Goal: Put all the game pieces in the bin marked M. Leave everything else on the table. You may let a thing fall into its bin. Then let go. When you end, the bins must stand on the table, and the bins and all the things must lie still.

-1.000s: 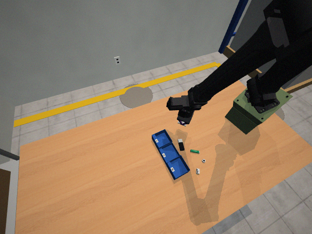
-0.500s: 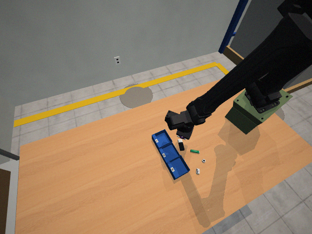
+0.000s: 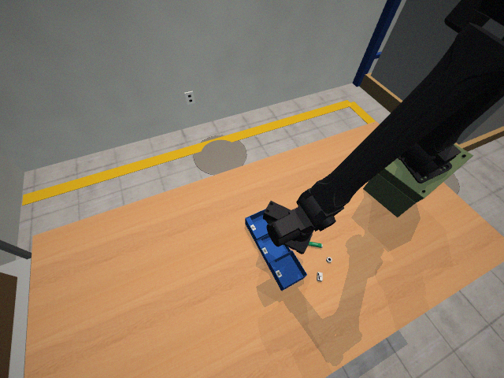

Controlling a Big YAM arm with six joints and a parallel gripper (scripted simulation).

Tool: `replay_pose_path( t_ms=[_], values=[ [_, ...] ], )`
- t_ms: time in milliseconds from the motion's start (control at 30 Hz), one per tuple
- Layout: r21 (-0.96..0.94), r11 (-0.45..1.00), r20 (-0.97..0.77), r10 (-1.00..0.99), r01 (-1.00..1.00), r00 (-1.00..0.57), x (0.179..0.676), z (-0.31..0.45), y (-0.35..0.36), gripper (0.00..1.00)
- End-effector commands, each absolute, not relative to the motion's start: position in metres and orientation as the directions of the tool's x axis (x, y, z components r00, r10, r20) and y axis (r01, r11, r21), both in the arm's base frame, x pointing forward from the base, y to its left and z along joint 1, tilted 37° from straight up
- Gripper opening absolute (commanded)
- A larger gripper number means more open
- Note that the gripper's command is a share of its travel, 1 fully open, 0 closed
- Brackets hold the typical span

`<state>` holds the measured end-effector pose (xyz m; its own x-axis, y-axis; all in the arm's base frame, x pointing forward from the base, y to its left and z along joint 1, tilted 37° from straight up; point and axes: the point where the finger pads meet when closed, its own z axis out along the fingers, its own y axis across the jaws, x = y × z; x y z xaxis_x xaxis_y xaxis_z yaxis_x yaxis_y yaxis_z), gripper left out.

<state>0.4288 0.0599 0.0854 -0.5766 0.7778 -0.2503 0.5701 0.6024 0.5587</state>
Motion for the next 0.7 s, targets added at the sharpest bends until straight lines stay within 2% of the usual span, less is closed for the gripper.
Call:
replay_pose_path(
  t_ms=[0, 333, 500, 600, 667],
  values=[
    [0.586, 0.475, -0.163, 0.862, 0.656, -0.479, 0.439, 0.093, 0.072, 0.20],
    [0.613, 0.265, -0.028, 0.949, 0.744, -0.315, 0.460, 0.120, 0.122, 0.20],
    [0.618, 0.203, 0.013, 0.963, 0.759, -0.268, 0.461, 0.120, 0.117, 0.20],
    [0.596, 0.110, 0.068, 0.980, 0.795, -0.186, 0.449, 0.104, 0.106, 0.20],
    [0.601, 0.057, 0.098, 0.985, 0.797, -0.144, 0.460, 0.116, 0.108, 0.20]
  ],
)
